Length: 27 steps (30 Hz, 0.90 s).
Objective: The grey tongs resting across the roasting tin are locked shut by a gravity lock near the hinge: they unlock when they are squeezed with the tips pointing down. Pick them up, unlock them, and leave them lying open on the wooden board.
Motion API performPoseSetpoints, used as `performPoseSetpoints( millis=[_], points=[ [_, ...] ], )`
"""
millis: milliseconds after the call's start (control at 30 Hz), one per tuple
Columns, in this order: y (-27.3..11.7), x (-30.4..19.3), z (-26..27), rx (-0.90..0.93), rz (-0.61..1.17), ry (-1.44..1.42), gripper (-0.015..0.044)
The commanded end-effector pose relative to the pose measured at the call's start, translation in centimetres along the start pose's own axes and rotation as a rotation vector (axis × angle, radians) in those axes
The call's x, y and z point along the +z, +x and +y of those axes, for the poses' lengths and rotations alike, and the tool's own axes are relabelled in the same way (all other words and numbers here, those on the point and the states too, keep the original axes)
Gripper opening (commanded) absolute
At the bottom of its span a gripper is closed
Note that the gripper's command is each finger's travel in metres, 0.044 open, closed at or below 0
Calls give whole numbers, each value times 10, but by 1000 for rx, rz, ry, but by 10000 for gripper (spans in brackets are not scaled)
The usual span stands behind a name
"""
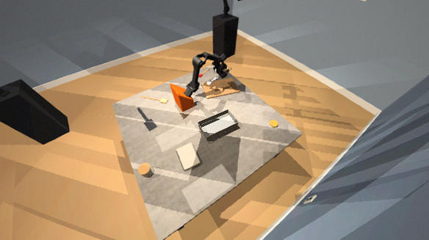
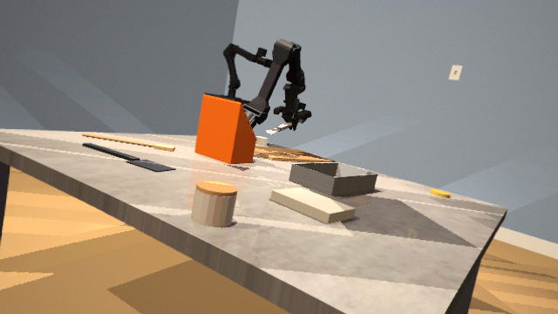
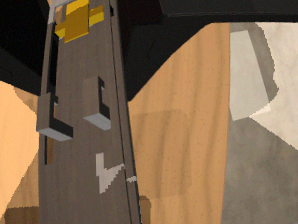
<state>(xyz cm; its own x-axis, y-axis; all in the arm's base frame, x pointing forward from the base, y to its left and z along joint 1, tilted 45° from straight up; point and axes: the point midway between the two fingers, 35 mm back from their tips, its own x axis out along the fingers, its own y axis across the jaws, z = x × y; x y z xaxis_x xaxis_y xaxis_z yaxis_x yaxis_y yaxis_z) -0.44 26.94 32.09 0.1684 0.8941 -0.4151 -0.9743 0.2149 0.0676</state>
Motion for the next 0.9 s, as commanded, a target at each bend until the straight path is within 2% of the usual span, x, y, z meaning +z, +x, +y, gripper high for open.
performPoseSetpoints(
  millis=[0, 400, 867],
  points=[
    [3, -3, -3, 5, 82, 42, -150],
    [7, -17, -17, 0, 330, 195, -150],
    [14, -19, -17, 0, 333, 197, -150]
  ],
)
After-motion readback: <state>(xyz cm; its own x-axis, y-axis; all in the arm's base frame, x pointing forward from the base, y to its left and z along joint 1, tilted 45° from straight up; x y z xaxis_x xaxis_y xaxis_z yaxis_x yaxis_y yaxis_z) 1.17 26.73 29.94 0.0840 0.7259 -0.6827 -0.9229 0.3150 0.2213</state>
